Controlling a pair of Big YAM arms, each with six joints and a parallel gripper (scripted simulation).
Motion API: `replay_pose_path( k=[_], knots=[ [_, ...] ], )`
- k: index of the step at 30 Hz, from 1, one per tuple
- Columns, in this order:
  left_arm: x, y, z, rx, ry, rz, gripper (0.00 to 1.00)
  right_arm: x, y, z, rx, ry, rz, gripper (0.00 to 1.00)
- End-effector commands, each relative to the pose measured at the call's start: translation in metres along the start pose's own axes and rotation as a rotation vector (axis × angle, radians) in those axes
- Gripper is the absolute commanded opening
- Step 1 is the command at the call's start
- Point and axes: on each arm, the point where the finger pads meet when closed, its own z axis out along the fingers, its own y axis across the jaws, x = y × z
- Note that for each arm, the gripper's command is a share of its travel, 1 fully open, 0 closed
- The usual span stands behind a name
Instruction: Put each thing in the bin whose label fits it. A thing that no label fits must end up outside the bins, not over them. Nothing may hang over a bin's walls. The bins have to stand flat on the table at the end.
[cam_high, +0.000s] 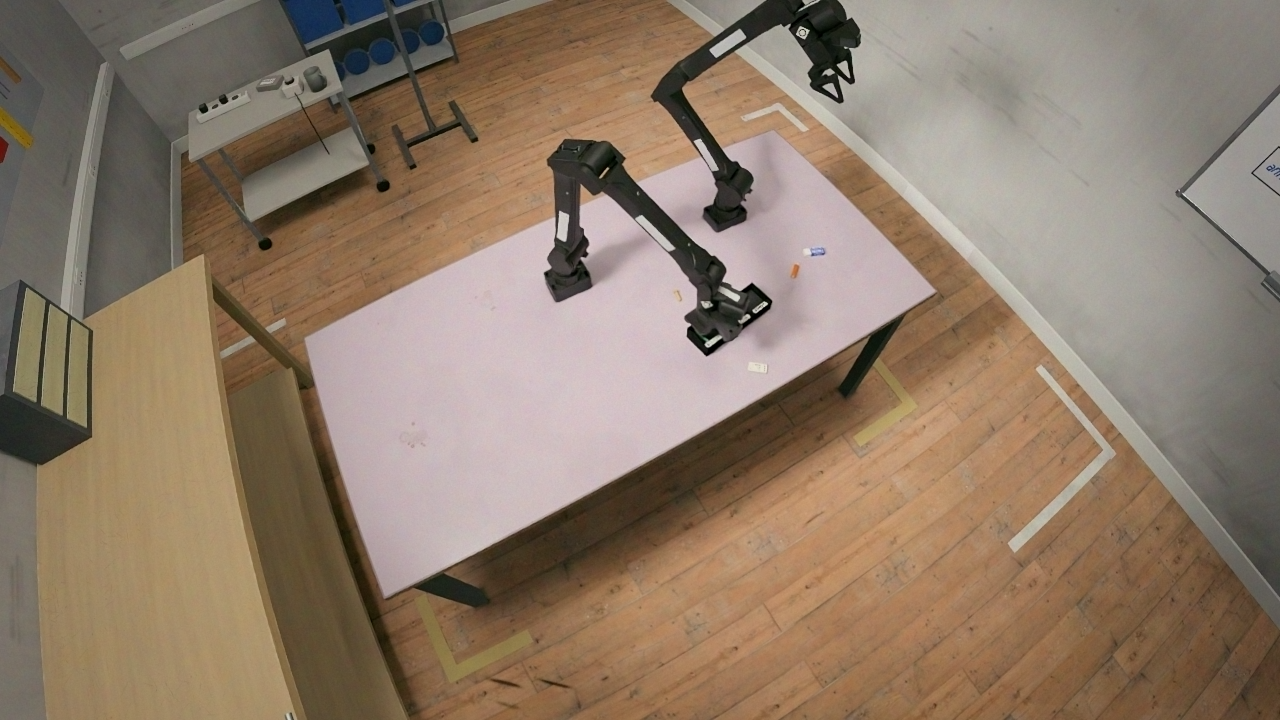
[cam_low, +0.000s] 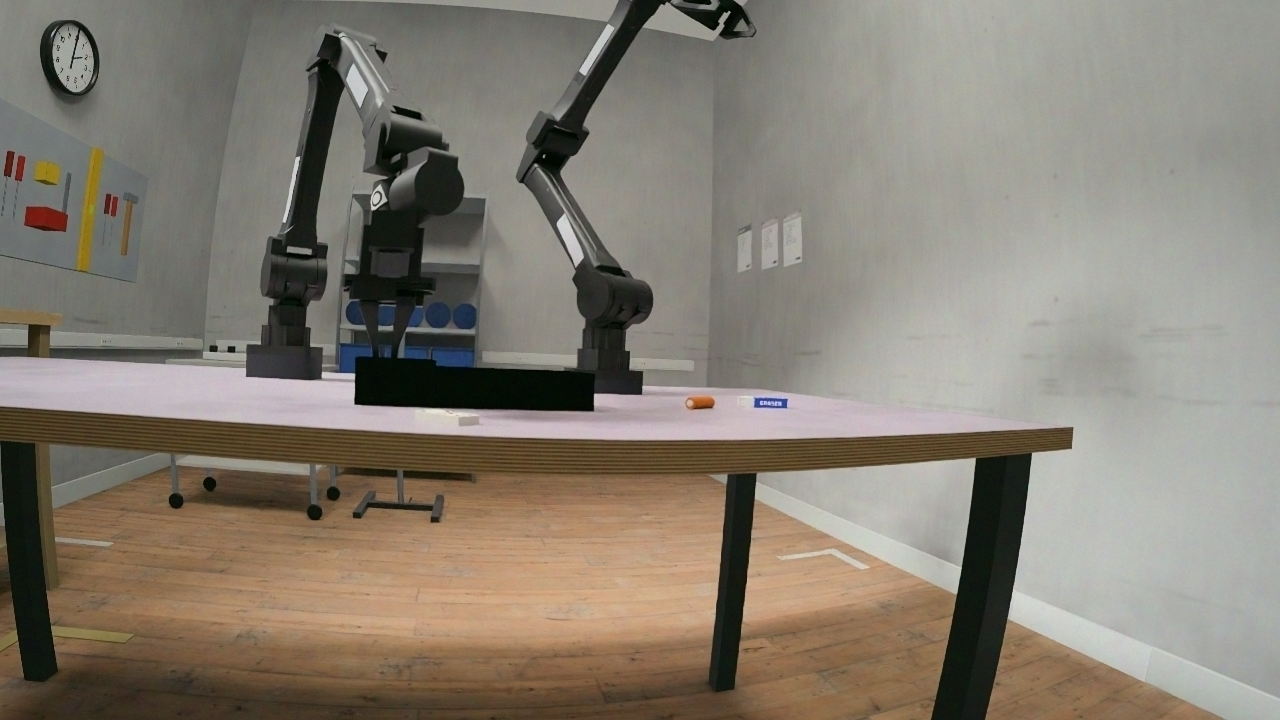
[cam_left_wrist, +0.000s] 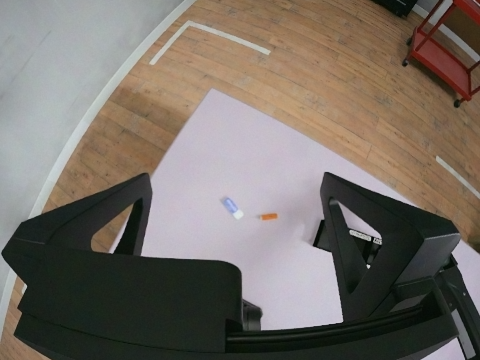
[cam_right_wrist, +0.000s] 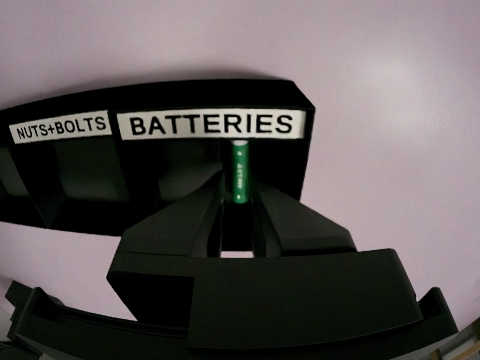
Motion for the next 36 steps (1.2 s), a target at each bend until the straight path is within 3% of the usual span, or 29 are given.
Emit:
replay_pose_path(
  k=[1, 8, 9, 14, 18, 20, 22, 25, 29, 30, 36],
  knots=[
    [-0.01, -0.004, -0.029, 0.006, -0.062, 0.002, 1.0, -0.015, 0.006, -0.021, -0.012, -0.033, 0.009, 0.15],
    [-0.01, -0.004, -0.029, 0.006, -0.062, 0.002, 1.0, -0.017, 0.007, -0.027, -0.012, -0.034, 0.009, 0.15],
    [-0.01, -0.004, -0.029, 0.006, -0.062, 0.002, 1.0, 0.006, -0.004, -0.006, 0.017, 0.03, 0.009, 0.15],
    [-0.01, -0.004, -0.029, 0.006, -0.062, 0.002, 1.0, -0.019, 0.008, -0.046, -0.018, -0.048, 0.009, 0.15],
    [-0.01, -0.004, -0.029, 0.006, -0.062, 0.002, 1.0, -0.019, 0.008, -0.065, -0.019, -0.049, 0.009, 0.15],
    [-0.01, -0.004, -0.029, 0.006, -0.062, 0.002, 1.0, -0.019, 0.008, -0.064, -0.018, -0.047, 0.009, 0.15],
    [-0.01, -0.004, -0.029, 0.006, -0.062, 0.002, 1.0, 0.006, -0.004, -0.033, 0.019, 0.033, 0.009, 0.15],
    [-0.01, -0.004, -0.029, 0.006, -0.062, 0.002, 1.0, 0.006, -0.004, -0.032, 0.019, 0.033, 0.009, 0.15],
    [-0.01, -0.004, -0.029, 0.006, -0.062, 0.002, 1.0, -0.016, 0.006, -0.061, -0.017, -0.044, 0.009, 0.15],
    [-0.01, -0.004, -0.029, 0.006, -0.062, 0.002, 1.0, -0.014, 0.02, -0.049, -0.004, -0.015, -0.07, 0.28],
    [-0.01, -0.004, -0.029, 0.006, -0.062, 0.002, 1.0, -0.013, 0.072, -0.05, -0.004, -0.012, -0.264, 0.28]
  ],
)
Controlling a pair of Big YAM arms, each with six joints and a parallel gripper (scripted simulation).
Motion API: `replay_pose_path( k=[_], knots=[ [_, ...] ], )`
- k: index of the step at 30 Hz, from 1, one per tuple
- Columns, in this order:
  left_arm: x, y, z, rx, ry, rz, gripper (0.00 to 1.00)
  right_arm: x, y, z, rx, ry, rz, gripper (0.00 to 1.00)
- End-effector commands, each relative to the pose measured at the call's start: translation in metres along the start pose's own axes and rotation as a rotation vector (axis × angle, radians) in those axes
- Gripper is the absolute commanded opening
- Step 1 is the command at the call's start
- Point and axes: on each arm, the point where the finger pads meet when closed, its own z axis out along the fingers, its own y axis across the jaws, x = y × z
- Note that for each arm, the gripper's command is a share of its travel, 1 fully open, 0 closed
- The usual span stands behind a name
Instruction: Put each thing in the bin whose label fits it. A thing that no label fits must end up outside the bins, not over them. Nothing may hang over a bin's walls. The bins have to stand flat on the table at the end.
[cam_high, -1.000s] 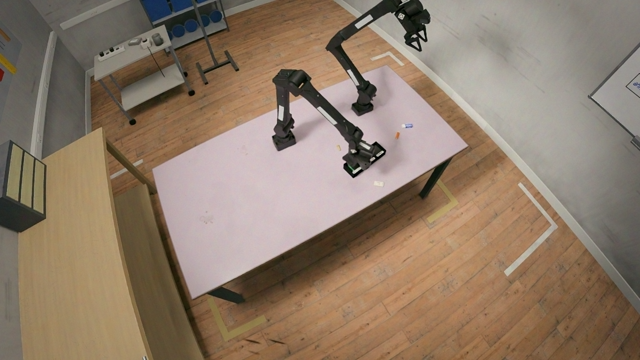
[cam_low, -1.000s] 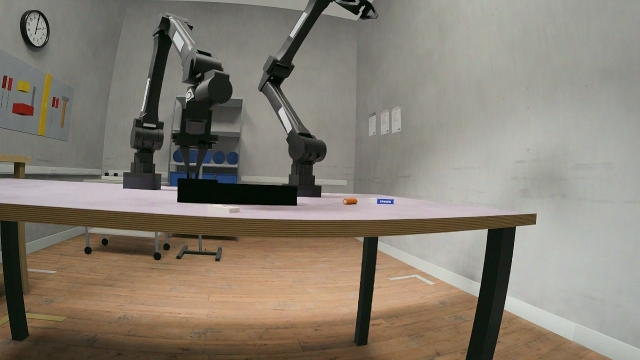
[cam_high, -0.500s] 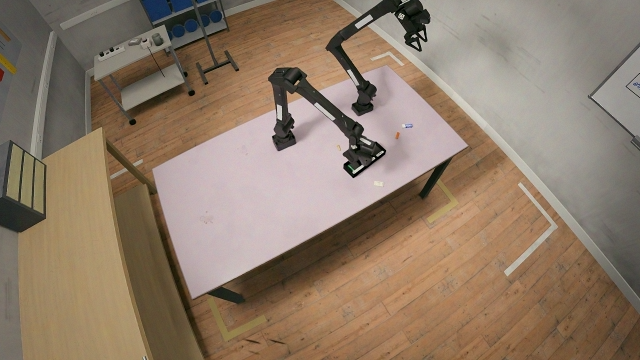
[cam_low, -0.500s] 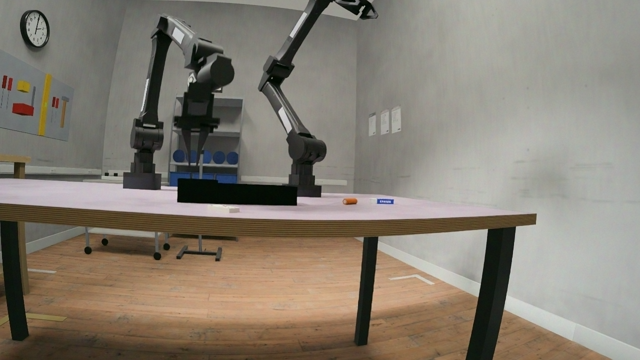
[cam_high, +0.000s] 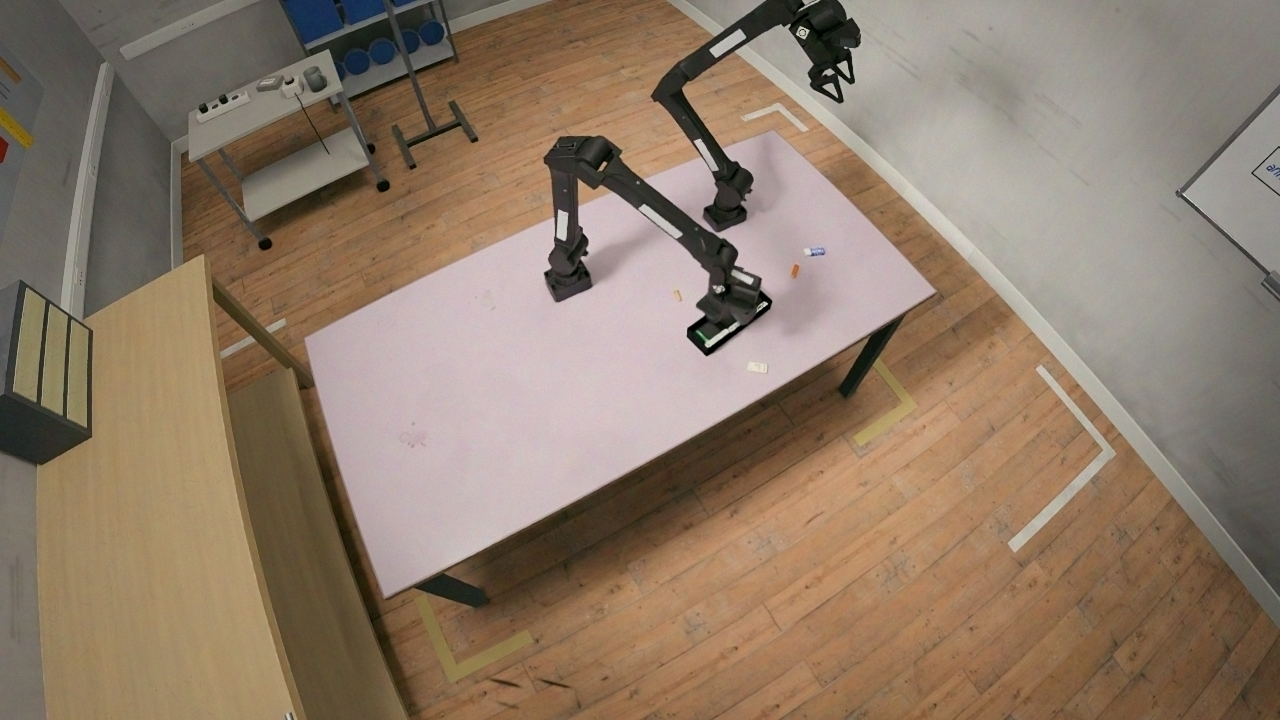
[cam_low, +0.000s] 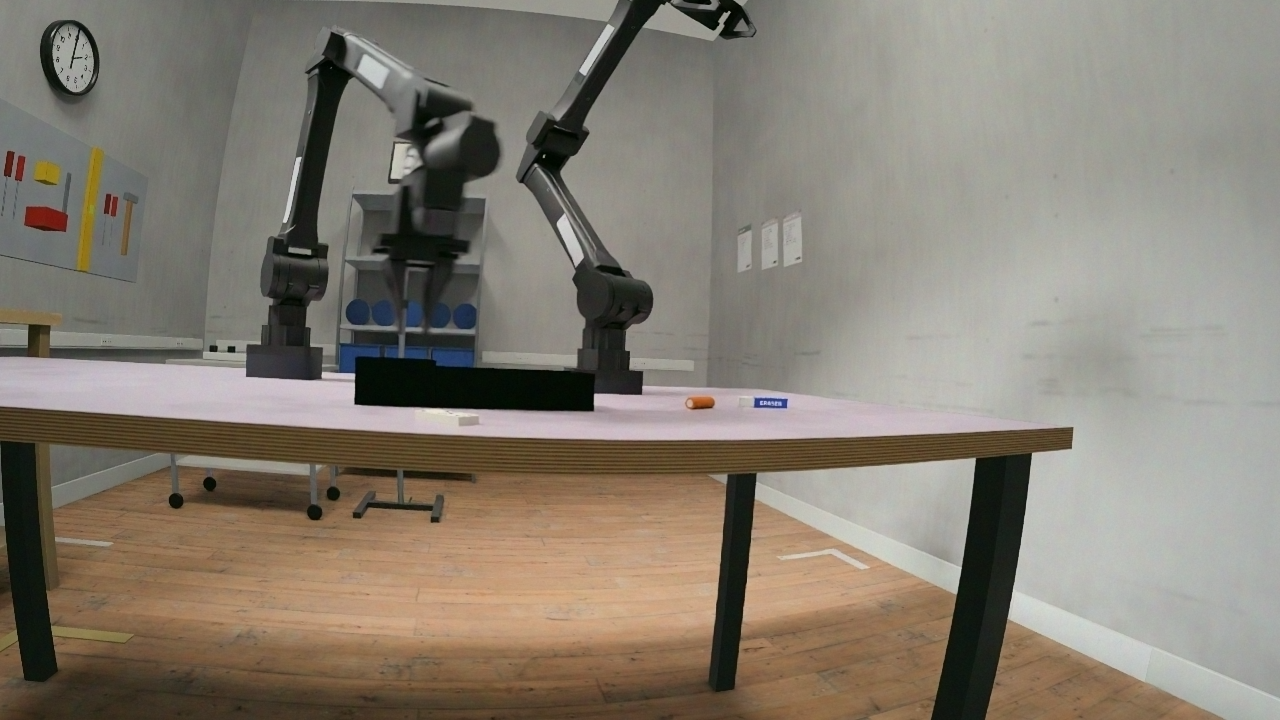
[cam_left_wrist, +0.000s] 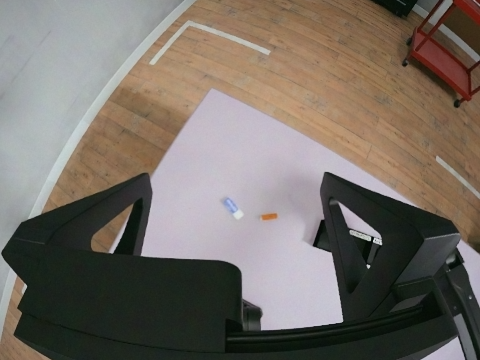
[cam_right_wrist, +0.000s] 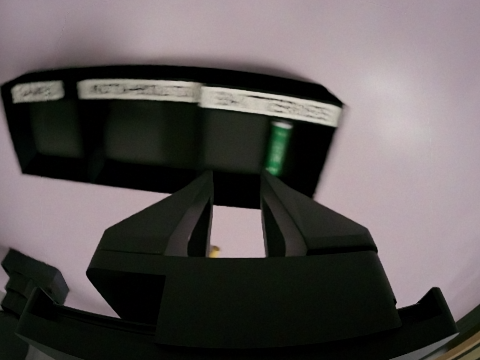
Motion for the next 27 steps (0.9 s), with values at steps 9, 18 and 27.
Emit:
replay_pose_path(
  k=[9, 18, 27],
  knots=[
    [-0.01, -0.004, -0.029, 0.006, -0.062, 0.002, 1.0, -0.021, 0.096, -0.009, -0.007, -0.015, -0.407, 0.28],
    [-0.01, -0.004, -0.029, 0.006, -0.062, 0.002, 1.0, -0.029, 0.172, -0.011, -0.007, -0.013, -0.644, 0.28],
    [-0.01, -0.004, -0.029, 0.006, -0.062, 0.002, 1.0, -0.036, 0.231, -0.012, -0.009, -0.019, -0.896, 0.28]
  ],
)
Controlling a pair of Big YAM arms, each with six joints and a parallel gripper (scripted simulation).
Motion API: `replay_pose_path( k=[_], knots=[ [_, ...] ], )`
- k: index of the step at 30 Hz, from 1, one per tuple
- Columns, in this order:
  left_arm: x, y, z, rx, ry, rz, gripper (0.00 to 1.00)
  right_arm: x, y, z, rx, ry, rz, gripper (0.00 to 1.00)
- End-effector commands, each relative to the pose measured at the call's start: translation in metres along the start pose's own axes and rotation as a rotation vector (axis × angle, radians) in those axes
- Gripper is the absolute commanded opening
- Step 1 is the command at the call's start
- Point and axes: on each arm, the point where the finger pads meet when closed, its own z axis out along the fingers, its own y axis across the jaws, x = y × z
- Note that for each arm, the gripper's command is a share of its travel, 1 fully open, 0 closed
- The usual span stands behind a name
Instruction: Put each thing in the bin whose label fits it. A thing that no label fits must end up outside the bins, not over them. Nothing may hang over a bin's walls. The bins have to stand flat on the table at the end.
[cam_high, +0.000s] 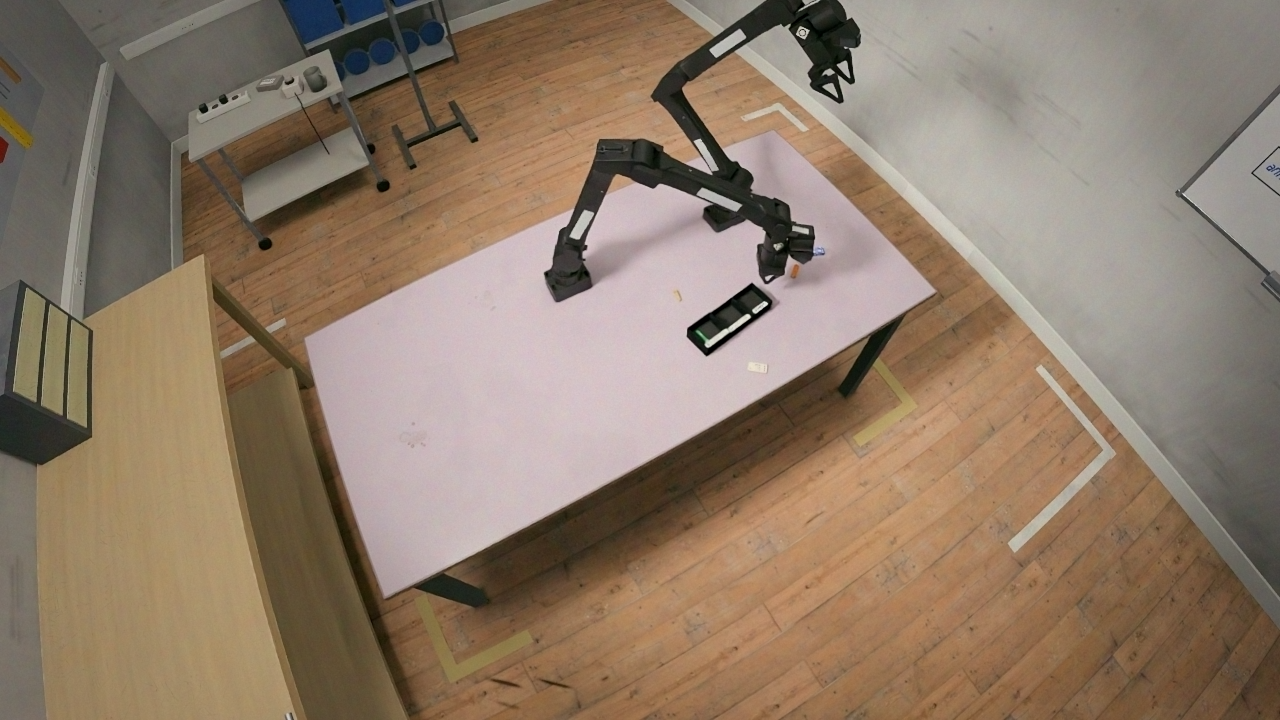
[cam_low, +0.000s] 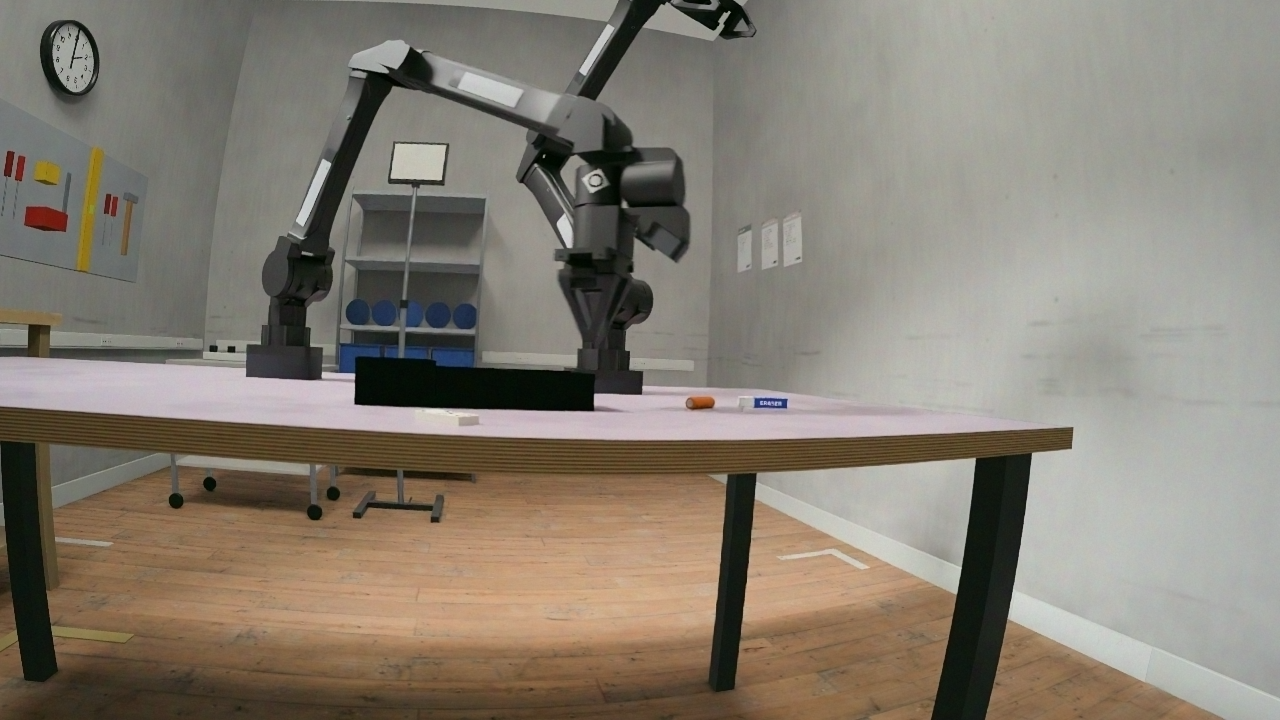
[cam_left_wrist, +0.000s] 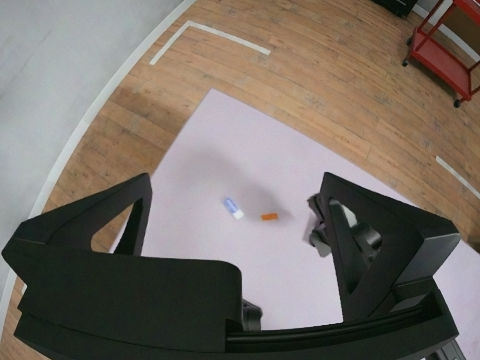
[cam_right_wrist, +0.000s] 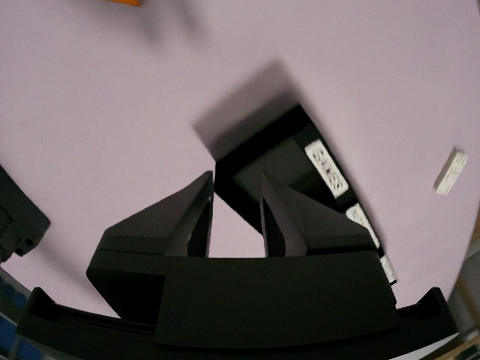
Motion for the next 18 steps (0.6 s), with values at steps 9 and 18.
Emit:
replay_pose_path(
  k=[9, 18],
  knots=[
    [-0.01, -0.004, -0.029, 0.006, -0.062, 0.002, 1.0, -0.087, 0.058, -0.012, 0.003, -0.025, -0.358, 0.28],
    [-0.01, -0.004, -0.029, 0.006, -0.062, 0.002, 1.0, -0.129, 0.093, -0.012, 0.004, -0.032, -0.592, 0.28]
  ],
)
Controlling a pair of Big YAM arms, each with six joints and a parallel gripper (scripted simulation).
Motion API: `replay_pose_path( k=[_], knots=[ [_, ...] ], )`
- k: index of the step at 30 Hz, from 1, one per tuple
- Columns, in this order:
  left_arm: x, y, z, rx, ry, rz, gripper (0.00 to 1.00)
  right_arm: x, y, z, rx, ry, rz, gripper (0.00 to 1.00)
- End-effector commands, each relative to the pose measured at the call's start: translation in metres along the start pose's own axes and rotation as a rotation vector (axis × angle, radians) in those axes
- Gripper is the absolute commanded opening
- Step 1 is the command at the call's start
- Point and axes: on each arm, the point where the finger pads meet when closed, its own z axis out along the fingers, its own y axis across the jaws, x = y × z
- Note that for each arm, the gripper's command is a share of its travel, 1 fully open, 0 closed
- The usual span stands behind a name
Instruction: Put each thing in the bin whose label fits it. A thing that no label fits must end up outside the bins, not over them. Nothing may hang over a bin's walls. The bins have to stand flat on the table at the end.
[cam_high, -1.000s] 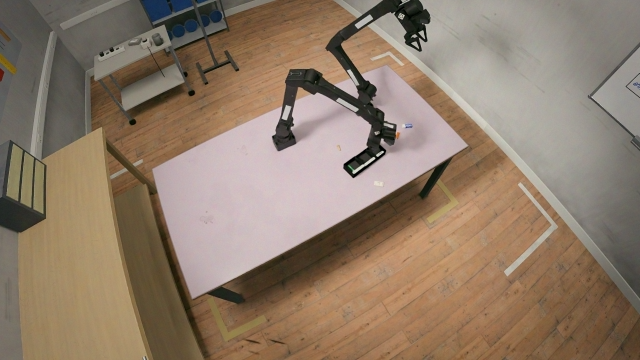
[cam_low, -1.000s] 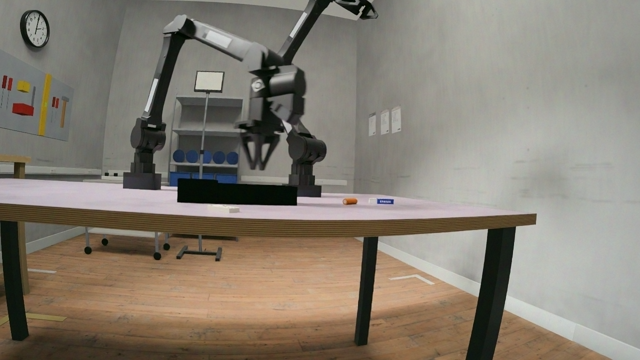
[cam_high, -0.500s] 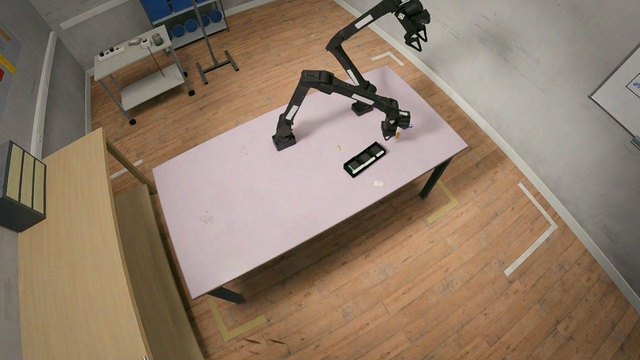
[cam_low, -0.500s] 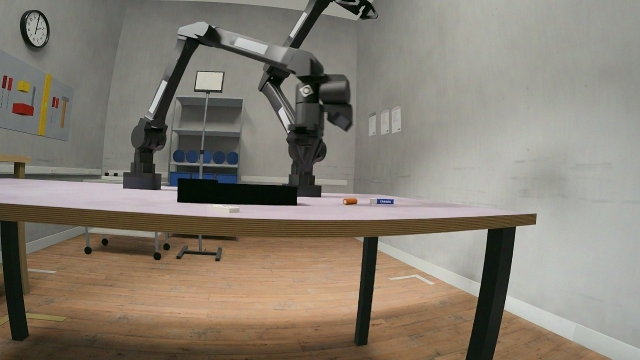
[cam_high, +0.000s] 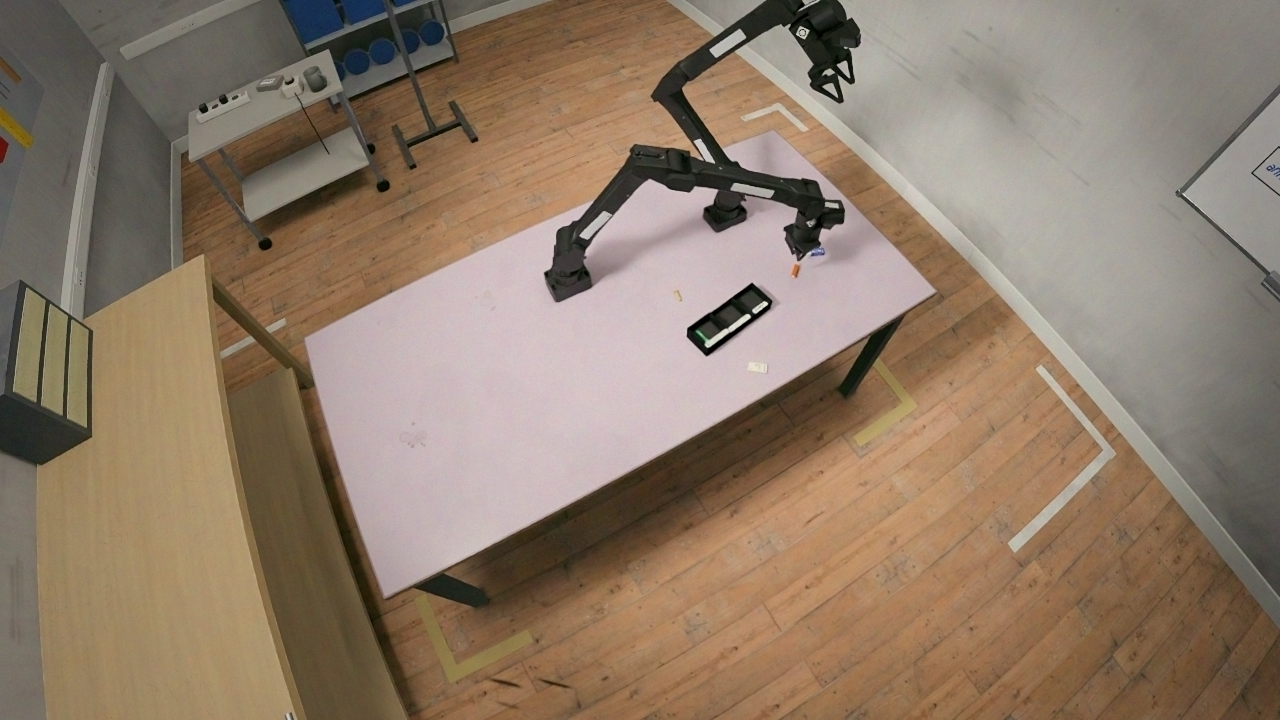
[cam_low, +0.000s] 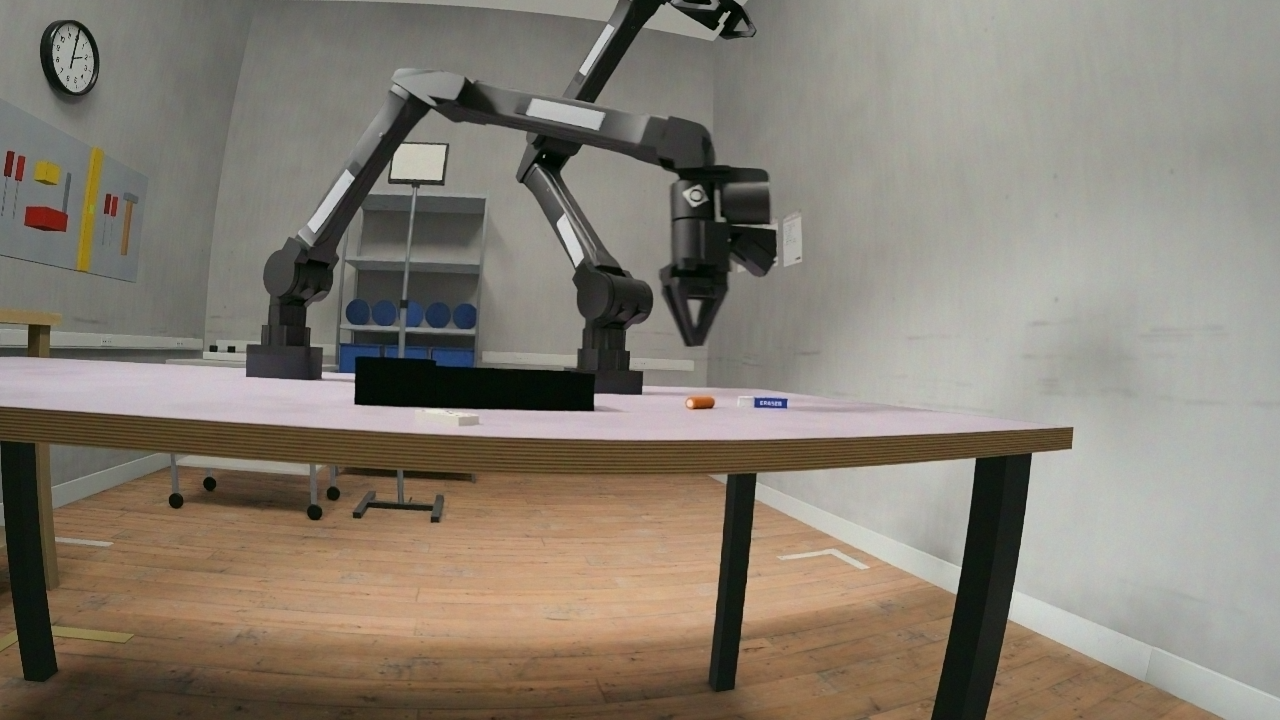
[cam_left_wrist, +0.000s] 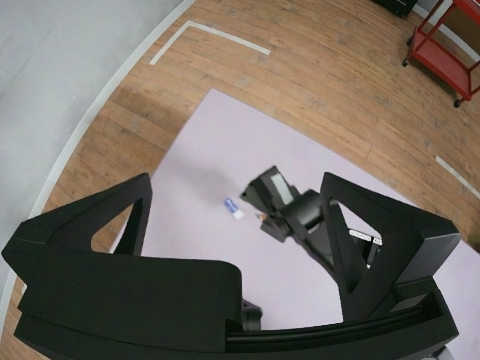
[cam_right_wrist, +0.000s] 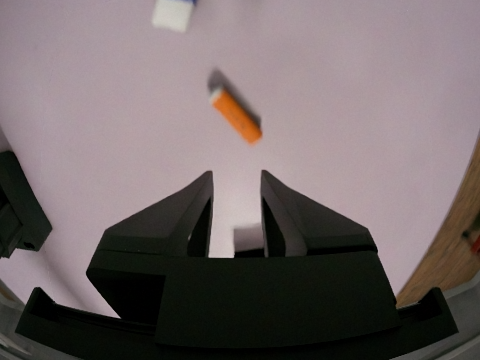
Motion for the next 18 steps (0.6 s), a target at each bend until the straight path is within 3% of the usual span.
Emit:
replay_pose_path(
  k=[1, 9, 10, 14, 18],
  knots=[
    [-0.01, -0.004, -0.029, 0.006, -0.062, 0.002, 1.0, -0.031, 0.0, -0.011, 0.003, -0.009, -0.157, 0.28],
    [-0.01, -0.004, -0.029, 0.006, -0.062, 0.002, 1.0, -0.019, -0.015, -0.012, 0.001, -0.004, -0.374, 0.28],
    [-0.01, -0.004, -0.029, 0.006, -0.062, 0.002, 1.0, -0.02, -0.016, -0.023, 0.004, -0.006, -0.401, 0.28],
    [-0.01, -0.004, -0.029, 0.006, -0.062, 0.002, 1.0, -0.022, -0.011, -0.028, 0.0, 0.002, -0.492, 0.28],
    [-0.01, -0.004, -0.029, 0.006, -0.062, 0.002, 1.0, -0.018, -0.007, -0.011, -0.013, 0.014, -0.596, 0.28]
  ],
)
